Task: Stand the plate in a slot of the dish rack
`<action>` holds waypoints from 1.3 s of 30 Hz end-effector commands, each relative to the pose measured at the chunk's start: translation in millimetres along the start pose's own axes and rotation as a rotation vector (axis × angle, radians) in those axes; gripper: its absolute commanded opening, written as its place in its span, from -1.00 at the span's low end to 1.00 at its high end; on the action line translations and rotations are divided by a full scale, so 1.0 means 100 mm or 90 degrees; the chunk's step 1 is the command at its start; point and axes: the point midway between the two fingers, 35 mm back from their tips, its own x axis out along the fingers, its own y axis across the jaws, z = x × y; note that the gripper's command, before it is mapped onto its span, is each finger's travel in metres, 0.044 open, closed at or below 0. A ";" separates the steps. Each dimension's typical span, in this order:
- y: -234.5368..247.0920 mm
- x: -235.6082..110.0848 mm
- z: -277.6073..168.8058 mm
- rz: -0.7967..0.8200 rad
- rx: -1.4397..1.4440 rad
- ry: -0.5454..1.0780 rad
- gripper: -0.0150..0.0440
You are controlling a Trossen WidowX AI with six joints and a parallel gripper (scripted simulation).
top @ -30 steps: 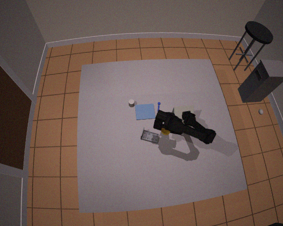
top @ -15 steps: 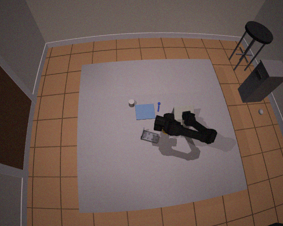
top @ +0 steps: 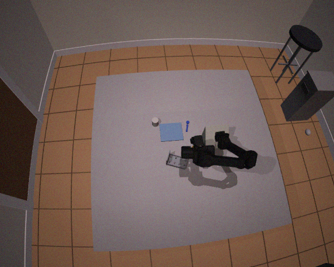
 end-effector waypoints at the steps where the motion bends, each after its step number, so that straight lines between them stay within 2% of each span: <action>1: 0.01 0.10 0.03 0.009 -0.039 -0.062 -0.49; 19: 0.12 0.34 0.05 0.085 -0.178 -0.259 -0.49; 39: 0.26 0.46 -0.10 0.235 -0.317 -0.430 -0.49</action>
